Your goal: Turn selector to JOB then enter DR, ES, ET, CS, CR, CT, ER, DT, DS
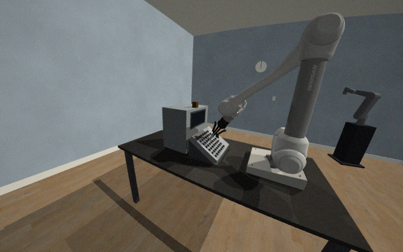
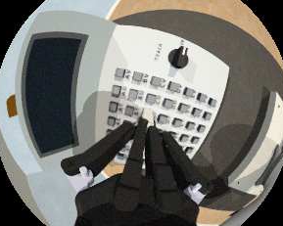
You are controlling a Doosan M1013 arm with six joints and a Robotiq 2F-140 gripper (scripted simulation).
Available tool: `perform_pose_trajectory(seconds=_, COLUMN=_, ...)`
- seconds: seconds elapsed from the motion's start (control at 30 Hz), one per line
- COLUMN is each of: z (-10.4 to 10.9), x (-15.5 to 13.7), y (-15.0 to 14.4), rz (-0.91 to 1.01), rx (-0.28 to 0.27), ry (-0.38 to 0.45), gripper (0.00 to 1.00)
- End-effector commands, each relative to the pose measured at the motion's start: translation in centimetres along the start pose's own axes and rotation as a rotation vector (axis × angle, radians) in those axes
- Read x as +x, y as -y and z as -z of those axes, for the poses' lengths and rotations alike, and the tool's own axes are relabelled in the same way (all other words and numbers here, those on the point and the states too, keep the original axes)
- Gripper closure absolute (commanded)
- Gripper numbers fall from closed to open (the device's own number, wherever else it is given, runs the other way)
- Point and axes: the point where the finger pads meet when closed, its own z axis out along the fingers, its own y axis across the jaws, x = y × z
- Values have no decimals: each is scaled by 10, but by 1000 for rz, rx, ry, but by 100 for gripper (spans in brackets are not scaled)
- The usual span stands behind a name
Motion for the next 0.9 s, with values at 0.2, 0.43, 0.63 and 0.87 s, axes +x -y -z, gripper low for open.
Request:
perform_pose_trajectory(seconds=0.2, z=4, x=0, y=0, rz=0, rx=0, ry=0, gripper=100)
perform_pose_trajectory(seconds=0.43, z=11, x=0, y=0, rz=0, rx=0, ry=0, gripper=100)
perform_pose_trajectory(seconds=0.63, z=22, x=0, y=0, rz=0, rx=0, ry=0, gripper=100)
perform_pose_trajectory(seconds=0.87, z=30, x=0, y=0, rz=0, rx=0, ry=0, gripper=100)
